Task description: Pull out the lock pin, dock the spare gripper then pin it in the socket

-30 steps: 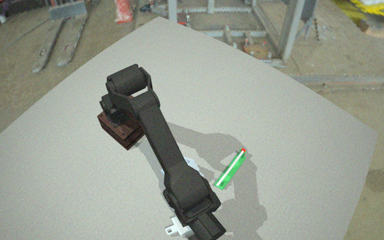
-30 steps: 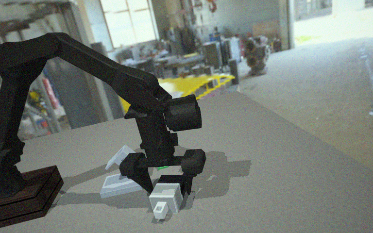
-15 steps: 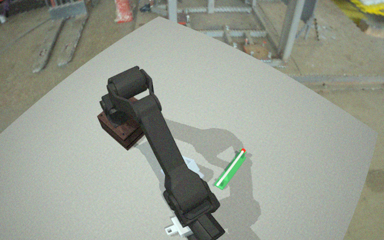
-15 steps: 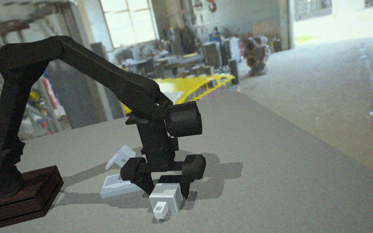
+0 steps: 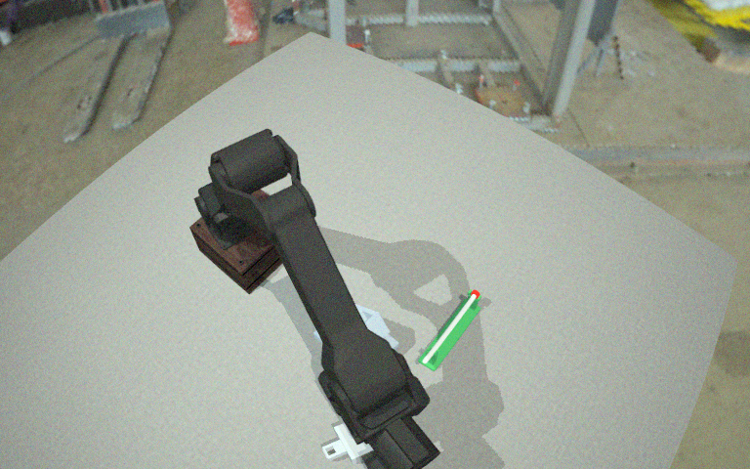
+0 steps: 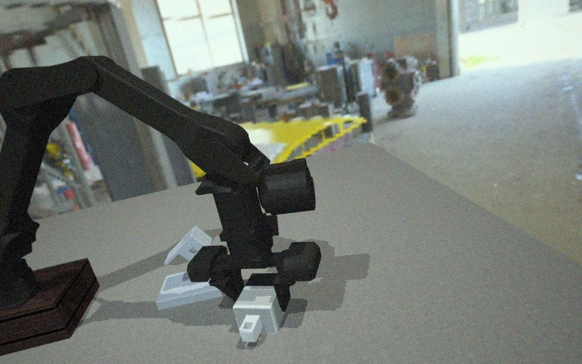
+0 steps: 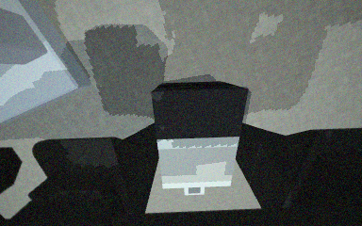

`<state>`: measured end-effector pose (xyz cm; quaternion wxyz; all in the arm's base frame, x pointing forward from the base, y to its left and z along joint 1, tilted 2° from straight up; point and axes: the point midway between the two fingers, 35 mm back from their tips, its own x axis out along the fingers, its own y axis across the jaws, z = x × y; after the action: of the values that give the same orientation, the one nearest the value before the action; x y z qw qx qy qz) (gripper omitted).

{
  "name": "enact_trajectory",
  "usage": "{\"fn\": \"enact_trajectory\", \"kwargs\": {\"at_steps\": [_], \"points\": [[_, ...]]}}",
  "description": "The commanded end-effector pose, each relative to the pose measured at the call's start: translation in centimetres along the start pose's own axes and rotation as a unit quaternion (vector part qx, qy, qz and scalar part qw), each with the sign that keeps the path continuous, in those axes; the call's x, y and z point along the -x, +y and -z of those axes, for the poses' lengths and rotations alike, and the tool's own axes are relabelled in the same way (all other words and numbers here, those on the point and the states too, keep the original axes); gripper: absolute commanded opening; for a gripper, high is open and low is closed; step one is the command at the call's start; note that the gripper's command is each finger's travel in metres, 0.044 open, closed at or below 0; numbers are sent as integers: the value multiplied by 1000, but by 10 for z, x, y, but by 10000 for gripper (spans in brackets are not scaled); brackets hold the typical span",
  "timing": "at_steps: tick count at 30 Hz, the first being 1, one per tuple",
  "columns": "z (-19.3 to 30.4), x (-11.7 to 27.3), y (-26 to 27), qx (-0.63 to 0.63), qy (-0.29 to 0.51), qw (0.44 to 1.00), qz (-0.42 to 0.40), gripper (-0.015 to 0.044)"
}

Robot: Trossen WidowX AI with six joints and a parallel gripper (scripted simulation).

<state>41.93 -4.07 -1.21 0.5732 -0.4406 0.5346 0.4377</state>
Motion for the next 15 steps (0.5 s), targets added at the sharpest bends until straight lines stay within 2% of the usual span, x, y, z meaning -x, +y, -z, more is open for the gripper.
{"fn": "enact_trajectory", "kwargs": {"at_steps": [1, 3, 7, 15], "points": [[1, 14, -1, -1, 3, 1000, 1, 45], [1, 26, -1, -1, 3, 1000, 1, 0], [1, 47, -1, -1, 3, 1000, 1, 0], [0, 41, 2, 6, 1, 1000, -4, 0]]}}
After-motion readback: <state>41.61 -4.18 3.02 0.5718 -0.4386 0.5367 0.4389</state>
